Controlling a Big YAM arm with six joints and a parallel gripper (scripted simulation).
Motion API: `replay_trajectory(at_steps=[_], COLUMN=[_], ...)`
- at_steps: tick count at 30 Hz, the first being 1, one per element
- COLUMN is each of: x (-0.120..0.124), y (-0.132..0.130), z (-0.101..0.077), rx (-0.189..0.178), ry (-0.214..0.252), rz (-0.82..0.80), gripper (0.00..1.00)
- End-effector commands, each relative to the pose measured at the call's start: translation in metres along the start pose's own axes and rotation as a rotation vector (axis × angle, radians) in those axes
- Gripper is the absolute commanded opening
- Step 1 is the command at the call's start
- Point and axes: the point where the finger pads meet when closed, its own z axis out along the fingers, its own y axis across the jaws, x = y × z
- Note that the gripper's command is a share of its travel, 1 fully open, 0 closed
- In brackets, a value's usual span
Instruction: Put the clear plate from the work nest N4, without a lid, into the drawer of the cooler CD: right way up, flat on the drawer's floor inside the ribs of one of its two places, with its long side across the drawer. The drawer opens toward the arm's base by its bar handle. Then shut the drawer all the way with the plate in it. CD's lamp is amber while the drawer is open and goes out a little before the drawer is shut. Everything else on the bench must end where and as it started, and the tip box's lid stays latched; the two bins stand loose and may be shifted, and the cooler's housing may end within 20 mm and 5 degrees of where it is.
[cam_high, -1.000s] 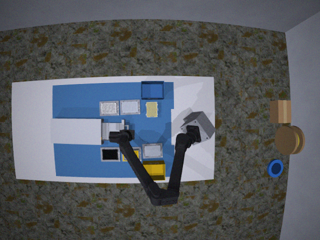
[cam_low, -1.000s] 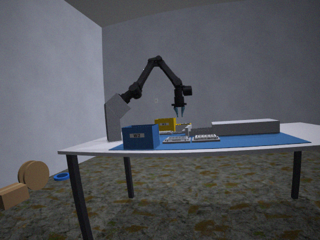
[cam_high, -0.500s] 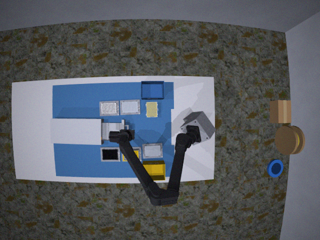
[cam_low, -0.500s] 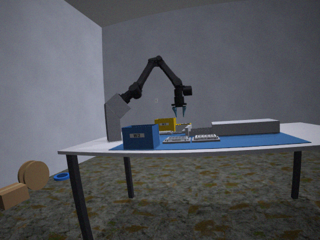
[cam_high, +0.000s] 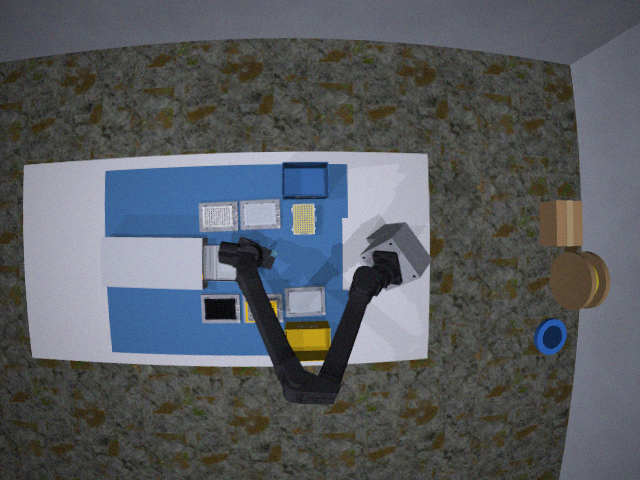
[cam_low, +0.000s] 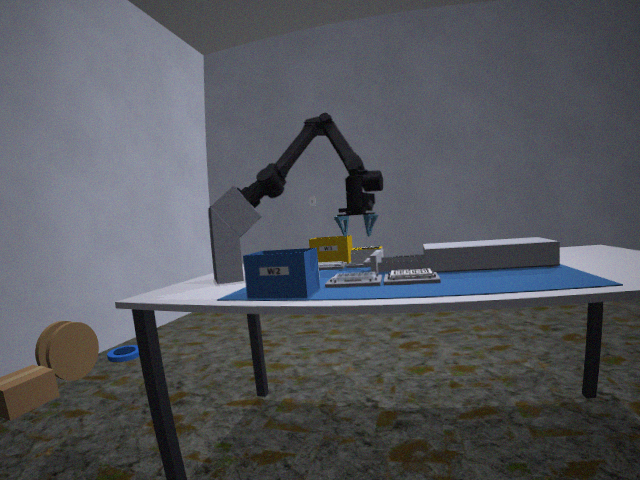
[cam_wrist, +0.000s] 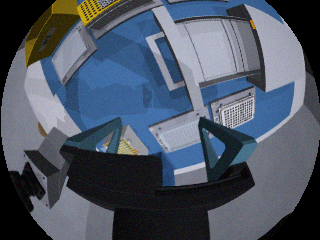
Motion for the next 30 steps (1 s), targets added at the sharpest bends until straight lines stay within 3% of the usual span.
replay_trajectory(at_steps=[1, 4, 5, 6, 9, 19, 21, 22, 23, 30], x=[0.009, 0.013, 0.010, 0.021, 0.033, 0.071, 0.071, 0.066, 0.079, 0.106], y=[-0.028, -0.029, -0.033, -0.031, -0.035, -0.051, -0.051, -0.057, -0.054, -0.065], z=[-0.014, -0.014, -0.020, -0.014, -0.014, -0.015, -0.015, -0.024, -0.016, -0.017], rx=[0.050, 0.049, 0.064, 0.046, 0.041, 0.043, 0.043, 0.062, 0.043, 0.044], ry=[-0.003, -0.003, -0.009, -0.004, -0.004, -0.009, -0.009, -0.019, -0.011, -0.015], rz=[0.147, 0.182, 0.200, 0.251, 0.357, 0.691, 0.691, 0.703, 0.758, 0.991], gripper=[1.00, 1.00, 1.00, 1.00, 1.00, 1.00, 1.00, 1.00, 1.00, 1.00])
